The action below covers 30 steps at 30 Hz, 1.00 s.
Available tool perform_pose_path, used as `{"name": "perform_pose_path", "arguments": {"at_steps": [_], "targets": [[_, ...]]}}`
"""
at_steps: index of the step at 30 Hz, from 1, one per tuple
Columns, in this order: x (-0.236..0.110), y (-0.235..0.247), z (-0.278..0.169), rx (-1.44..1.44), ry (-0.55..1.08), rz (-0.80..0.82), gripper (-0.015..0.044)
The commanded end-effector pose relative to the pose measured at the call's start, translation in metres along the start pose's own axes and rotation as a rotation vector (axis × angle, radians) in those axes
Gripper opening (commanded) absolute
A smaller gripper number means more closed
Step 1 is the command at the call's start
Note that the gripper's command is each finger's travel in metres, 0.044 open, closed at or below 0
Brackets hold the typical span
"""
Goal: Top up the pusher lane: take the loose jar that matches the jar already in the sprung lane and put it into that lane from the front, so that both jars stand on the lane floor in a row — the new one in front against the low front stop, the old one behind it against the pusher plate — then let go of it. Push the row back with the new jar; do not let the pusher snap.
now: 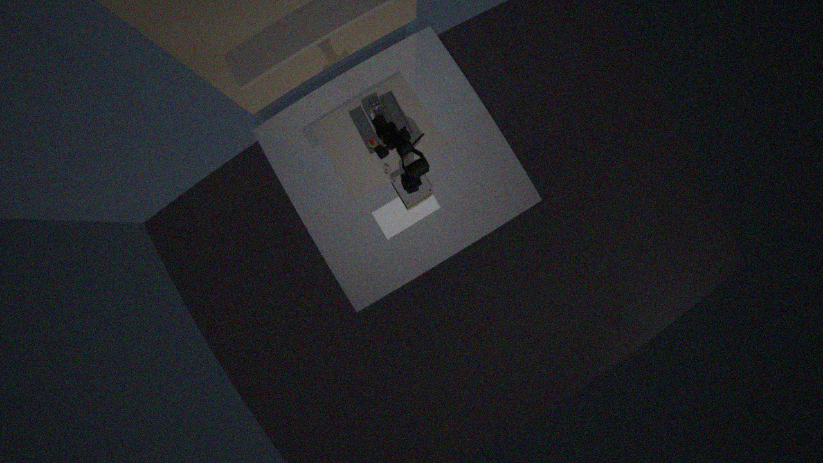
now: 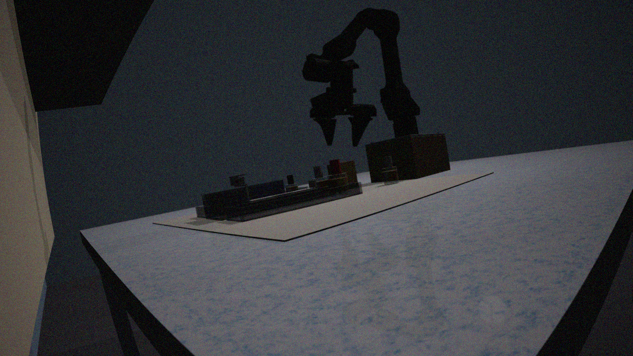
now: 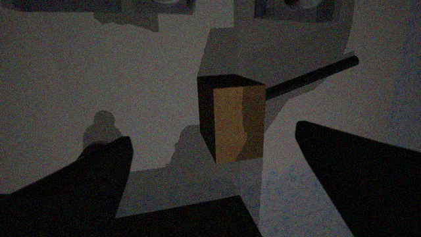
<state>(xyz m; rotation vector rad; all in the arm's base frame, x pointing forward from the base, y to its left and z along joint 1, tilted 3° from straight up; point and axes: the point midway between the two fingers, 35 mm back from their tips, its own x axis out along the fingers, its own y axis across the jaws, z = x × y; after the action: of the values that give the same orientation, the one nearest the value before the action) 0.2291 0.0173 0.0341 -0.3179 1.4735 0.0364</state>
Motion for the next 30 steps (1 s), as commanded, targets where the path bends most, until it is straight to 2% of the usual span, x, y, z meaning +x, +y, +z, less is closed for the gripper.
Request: {"name": "perform_pose_path", "arguments": {"at_steps": [1, 5, 10, 15, 30], "targets": [[-0.009, 0.049, -0.018, 0.014, 0.023, 0.087, 0.0440], [-0.018, 0.087, -0.049, 0.023, 0.086, 0.161, 0.0440], [-0.018, 0.089, -0.051, 0.024, 0.090, 0.164, 0.0440], [0.019, 0.096, -0.054, 0.024, 0.090, 0.164, 0.0440], [0.037, 0.100, -0.055, 0.024, 0.090, 0.164, 0.0440]]}}
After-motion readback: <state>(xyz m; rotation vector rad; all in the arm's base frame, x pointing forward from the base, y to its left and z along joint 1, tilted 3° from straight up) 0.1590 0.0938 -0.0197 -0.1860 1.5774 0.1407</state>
